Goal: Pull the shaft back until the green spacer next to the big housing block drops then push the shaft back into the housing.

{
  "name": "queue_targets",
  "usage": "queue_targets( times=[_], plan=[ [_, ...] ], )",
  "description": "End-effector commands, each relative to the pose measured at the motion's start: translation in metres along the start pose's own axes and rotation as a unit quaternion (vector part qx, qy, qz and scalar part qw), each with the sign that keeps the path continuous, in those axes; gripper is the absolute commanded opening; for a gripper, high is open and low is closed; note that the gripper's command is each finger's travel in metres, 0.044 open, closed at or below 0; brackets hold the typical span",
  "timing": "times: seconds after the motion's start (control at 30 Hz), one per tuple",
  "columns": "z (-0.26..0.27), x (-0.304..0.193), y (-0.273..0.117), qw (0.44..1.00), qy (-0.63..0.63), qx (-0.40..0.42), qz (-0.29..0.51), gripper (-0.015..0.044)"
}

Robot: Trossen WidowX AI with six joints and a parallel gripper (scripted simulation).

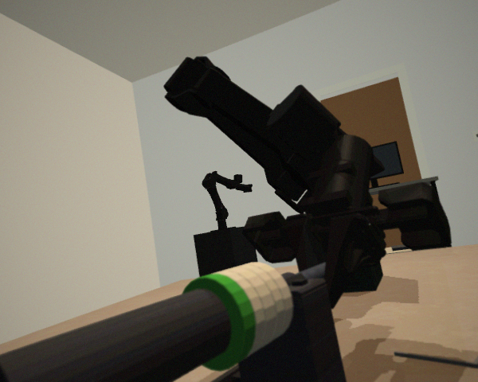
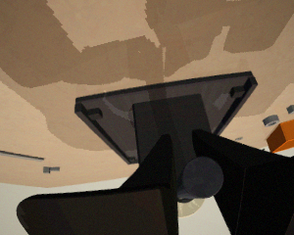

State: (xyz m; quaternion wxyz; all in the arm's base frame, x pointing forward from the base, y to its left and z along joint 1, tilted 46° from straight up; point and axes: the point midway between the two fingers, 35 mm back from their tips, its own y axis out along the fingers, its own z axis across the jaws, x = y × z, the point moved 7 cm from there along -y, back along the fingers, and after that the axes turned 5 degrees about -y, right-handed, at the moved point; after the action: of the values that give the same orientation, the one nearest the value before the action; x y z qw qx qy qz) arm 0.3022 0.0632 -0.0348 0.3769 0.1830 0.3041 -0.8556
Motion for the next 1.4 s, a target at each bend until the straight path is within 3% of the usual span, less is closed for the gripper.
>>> queue_targets(
  times=[0.0,1.37],
  plan=[
    [-0.0002,0.0004,-0.0008,1.000,0.002,0.001,0.000,0.0000],
    [-0.0004,0.0031,-0.0035,1.000,0.002,0.001,0.000,0.0000]
  ],
)
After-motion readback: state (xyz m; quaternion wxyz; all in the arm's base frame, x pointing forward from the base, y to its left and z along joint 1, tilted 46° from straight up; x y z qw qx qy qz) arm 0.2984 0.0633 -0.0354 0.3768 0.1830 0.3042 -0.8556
